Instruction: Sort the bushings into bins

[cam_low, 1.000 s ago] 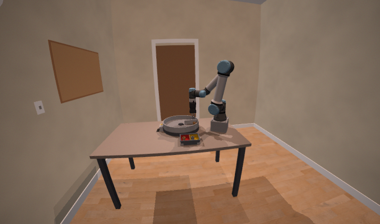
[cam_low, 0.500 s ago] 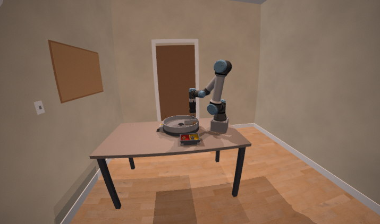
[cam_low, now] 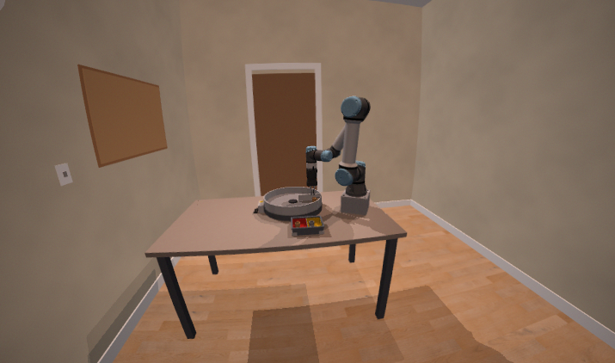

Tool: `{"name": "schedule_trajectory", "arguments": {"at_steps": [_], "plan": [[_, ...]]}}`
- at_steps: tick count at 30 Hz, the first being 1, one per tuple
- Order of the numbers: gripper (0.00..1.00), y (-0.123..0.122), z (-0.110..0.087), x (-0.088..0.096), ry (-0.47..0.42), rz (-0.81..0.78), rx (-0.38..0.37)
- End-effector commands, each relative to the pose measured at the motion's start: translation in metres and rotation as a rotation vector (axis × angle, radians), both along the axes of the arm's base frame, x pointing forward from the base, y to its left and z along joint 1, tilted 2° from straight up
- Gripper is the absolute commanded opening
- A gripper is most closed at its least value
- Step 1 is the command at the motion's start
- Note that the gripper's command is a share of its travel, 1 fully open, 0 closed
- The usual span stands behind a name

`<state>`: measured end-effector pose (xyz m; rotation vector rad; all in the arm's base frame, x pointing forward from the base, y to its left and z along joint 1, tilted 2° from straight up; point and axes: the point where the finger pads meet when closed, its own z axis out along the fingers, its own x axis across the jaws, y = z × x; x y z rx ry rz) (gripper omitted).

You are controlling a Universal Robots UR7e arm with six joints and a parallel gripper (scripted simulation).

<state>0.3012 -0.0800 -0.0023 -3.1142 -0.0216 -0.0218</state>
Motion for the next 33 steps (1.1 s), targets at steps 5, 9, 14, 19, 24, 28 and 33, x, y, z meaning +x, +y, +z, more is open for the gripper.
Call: {"name": "schedule_trajectory", "arguments": {"at_steps": [5,9,14,19,24,28,33], "plan": [[0.40,-0.001,-0.019,0.001,-0.001,0.000,-0.001],[0.40,-0.001,-0.019,0.001,-0.001,0.000,-0.001],[0.40,-0.001,-0.019,0.001,-0.001,0.000,-0.001],[0.40,0.000,-0.021,0.001,-0.001,0.000,-0.001],[0.40,0.000,-0.026,0.001,-0.001,0.000,-0.001],[0.40,0.000,-0.027,0.001,-0.001,0.000,-0.001],[0.40,0.000,-0.032,0.001,-0.001,0.000,-0.001]]}}
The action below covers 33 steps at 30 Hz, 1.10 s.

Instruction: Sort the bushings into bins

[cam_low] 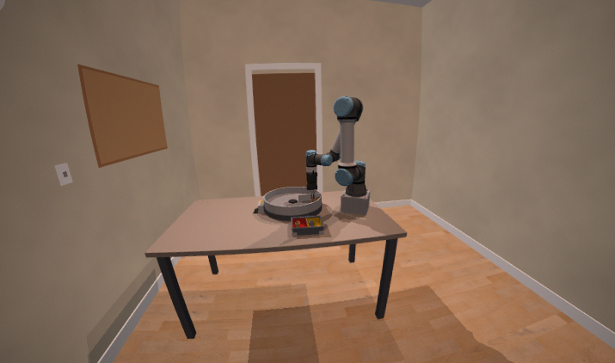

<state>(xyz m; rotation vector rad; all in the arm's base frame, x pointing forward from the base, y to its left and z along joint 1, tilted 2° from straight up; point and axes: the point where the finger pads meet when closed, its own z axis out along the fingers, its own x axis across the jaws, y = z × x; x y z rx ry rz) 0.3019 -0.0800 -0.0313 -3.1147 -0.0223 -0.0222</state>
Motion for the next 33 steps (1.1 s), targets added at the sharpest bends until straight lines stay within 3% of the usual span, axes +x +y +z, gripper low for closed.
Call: {"name": "schedule_trajectory", "arguments": {"at_steps": [1,29,30,33], "plan": [[0.40,0.000,-0.003,0.000,-0.001,0.000,-0.001],[0.40,0.000,-0.017,0.001,-0.001,0.000,-0.001],[0.00,0.000,-0.017,0.001,-0.001,0.000,-0.001],[0.00,0.000,-0.017,0.001,-0.001,0.000,-0.001]]}}
